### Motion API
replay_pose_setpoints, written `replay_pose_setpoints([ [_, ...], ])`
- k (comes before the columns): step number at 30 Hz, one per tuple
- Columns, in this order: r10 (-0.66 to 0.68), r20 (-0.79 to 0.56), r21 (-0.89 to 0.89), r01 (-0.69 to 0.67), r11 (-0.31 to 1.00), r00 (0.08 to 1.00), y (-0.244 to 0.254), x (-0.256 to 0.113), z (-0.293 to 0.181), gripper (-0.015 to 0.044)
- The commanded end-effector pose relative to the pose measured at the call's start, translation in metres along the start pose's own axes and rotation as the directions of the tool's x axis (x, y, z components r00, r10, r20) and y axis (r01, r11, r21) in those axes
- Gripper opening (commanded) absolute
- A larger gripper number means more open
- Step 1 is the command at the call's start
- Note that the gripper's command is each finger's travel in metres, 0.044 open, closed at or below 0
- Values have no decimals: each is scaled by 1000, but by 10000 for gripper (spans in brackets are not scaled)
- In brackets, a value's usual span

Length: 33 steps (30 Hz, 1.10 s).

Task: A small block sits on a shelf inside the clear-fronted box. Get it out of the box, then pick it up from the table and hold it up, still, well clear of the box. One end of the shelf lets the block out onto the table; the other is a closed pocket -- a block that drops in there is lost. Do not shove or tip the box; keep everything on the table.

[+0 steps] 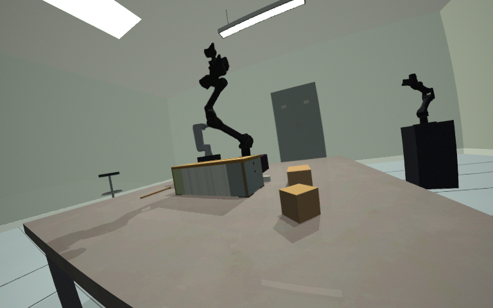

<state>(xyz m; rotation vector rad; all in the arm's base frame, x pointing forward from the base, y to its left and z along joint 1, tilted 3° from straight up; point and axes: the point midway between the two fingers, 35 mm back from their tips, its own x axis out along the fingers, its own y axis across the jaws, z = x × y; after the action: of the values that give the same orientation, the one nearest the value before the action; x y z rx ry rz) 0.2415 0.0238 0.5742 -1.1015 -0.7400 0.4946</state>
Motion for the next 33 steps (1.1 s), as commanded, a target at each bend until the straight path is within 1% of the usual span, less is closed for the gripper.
replay_pose_setpoints([
  [1,-5,-3,-18,5,1000,1000,-1,-1,1,400],
  [2,-19,-10,-74,18,997,1000,-5,-4,5,400],
  [4,-69,-34,-275,57,960,997,-18,-13,20,400],
  [6,-121,-53,-484,80,871,991,-30,-23,38,400],
  [8,-168,-64,-669,83,739,984,-39,-30,57,400],
  [10,-211,-67,-820,66,569,975,-45,-36,79,400],
  [12,-247,-63,-930,32,365,967,-49,-39,102,400],
  [14,-276,-54,-990,-14,143,960,-49,-40,125,400],
  [16,-295,-40,-994,-68,-85,955,-46,-38,148,400],
  [18,-306,-24,-944,-122,-307,952,-40,-34,171,400],
  [20,-307,-7,-842,-171,-511,952,-31,-28,192,400],
  [23,-294,10,-630,-223,-744,956,-12,-14,217,400],
  [25,-276,17,-454,-238,-859,961,3,-3,231,400],
  [27,-250,21,-260,-236,-936,968,21,10,242,400],
  [29,-216,20,-58,-215,-975,976,41,24,251,400],
  [31,-176,8,133,-175,-976,984,61,39,255,400],
  [33,-137,-13,278,-128,-952,990,80,54,255,400],
])
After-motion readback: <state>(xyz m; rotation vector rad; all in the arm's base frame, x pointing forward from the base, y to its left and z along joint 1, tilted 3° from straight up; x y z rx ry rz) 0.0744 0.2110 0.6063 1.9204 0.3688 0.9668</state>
